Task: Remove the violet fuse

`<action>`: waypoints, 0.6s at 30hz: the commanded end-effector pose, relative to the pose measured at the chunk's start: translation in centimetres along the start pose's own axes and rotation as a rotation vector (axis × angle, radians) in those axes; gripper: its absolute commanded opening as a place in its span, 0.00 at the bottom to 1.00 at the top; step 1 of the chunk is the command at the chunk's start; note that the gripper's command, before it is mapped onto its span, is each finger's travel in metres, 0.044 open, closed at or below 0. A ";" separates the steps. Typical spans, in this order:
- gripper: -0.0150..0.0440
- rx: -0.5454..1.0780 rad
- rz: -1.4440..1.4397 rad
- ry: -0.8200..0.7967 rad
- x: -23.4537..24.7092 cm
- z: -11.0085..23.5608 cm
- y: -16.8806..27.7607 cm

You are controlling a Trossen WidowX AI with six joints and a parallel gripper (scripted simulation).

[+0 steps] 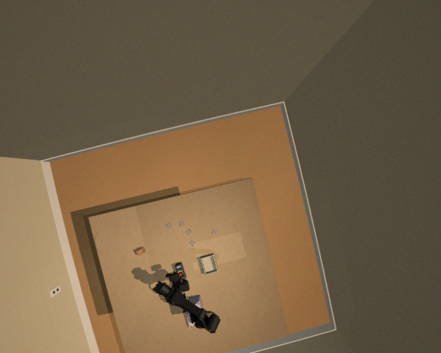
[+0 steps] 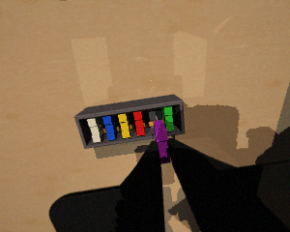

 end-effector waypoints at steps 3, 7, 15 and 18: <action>0.25 0.011 -0.006 -0.001 0.6 0.4 -0.9; 0.25 0.024 -0.004 -0.001 1.9 0.5 -3.3; 0.25 0.036 -0.003 -0.004 3.8 0.6 -8.8; 0.25 0.036 -0.003 -0.006 4.3 0.5 -11.0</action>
Point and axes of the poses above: the point midway between the two fingers, 35 mm back from their tips, its own z axis back along the fingers, its own x axis across the jaws, y = z × x, the point moved 4 cm from there along z, back along the fingers, and after that the axes turned 7 degrees about -z, right-handed, at the moved point
